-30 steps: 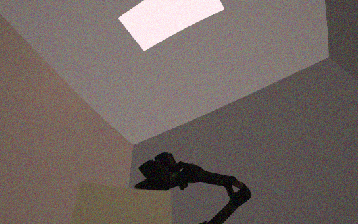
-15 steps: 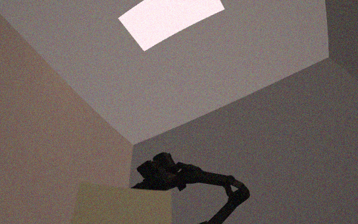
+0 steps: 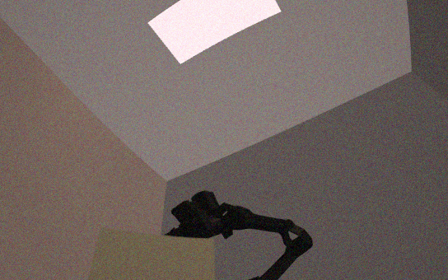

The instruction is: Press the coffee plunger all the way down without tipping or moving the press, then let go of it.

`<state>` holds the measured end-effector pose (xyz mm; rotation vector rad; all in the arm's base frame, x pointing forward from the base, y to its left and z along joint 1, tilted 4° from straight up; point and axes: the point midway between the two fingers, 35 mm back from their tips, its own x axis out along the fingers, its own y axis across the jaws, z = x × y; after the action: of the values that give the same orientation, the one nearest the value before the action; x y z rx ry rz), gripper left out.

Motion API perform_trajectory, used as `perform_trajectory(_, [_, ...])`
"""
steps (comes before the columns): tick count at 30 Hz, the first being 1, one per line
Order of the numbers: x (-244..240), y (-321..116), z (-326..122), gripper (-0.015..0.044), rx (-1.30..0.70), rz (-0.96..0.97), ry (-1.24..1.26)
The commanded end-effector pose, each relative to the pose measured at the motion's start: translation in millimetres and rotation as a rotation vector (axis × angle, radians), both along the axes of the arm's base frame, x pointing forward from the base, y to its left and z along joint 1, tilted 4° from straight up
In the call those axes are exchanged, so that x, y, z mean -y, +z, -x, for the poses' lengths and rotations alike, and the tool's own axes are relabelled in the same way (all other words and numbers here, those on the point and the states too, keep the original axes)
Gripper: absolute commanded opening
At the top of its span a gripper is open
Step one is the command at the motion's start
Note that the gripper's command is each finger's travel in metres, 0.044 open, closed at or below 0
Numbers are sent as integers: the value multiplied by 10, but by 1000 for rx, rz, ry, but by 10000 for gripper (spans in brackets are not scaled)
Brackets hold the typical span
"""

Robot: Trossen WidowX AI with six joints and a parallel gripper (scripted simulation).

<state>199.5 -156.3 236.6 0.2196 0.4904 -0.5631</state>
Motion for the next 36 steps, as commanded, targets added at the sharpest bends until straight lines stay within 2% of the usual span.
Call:
perform_trajectory(1, [4, -41, -7, 124, 2, -2, -3])
perform_trajectory(36, [13, -604, -82, 124, 3, -2, -3])
